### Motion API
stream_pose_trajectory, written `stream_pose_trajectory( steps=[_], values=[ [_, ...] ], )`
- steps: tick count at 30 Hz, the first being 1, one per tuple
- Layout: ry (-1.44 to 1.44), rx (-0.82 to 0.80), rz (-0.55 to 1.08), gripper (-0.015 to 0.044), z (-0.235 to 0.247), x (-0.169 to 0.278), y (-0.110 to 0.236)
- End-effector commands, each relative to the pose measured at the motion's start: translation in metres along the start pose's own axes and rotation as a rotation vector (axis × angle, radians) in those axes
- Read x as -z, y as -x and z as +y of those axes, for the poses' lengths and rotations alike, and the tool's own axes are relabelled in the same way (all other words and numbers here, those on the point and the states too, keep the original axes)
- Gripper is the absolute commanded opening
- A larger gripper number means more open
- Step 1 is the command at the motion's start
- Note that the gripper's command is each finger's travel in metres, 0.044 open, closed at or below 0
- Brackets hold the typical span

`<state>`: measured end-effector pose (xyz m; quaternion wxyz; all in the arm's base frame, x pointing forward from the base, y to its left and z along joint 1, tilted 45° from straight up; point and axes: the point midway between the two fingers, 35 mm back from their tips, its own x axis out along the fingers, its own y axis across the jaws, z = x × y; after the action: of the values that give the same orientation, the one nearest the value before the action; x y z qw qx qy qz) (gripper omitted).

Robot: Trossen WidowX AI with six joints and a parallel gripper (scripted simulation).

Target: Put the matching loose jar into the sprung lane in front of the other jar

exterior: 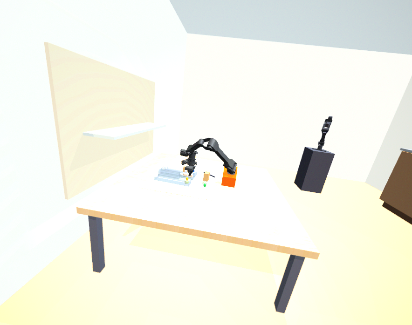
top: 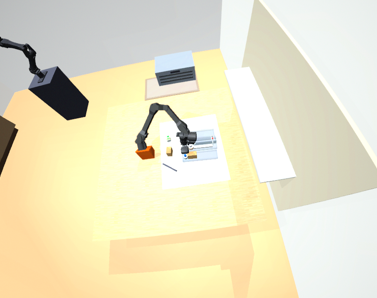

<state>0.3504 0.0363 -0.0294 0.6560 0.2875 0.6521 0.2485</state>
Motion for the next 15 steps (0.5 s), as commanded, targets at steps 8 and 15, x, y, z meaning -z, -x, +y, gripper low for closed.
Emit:
stream_pose_trajectory(
  steps=[8, 15],
  values=[
    [0.002, -0.008, -0.009, 0.0000, 0.0010, -0.0011, -0.0024],
    [0.002, -0.008, -0.009, 0.0000, 0.0010, 0.0001, -0.0024]
  ],
)
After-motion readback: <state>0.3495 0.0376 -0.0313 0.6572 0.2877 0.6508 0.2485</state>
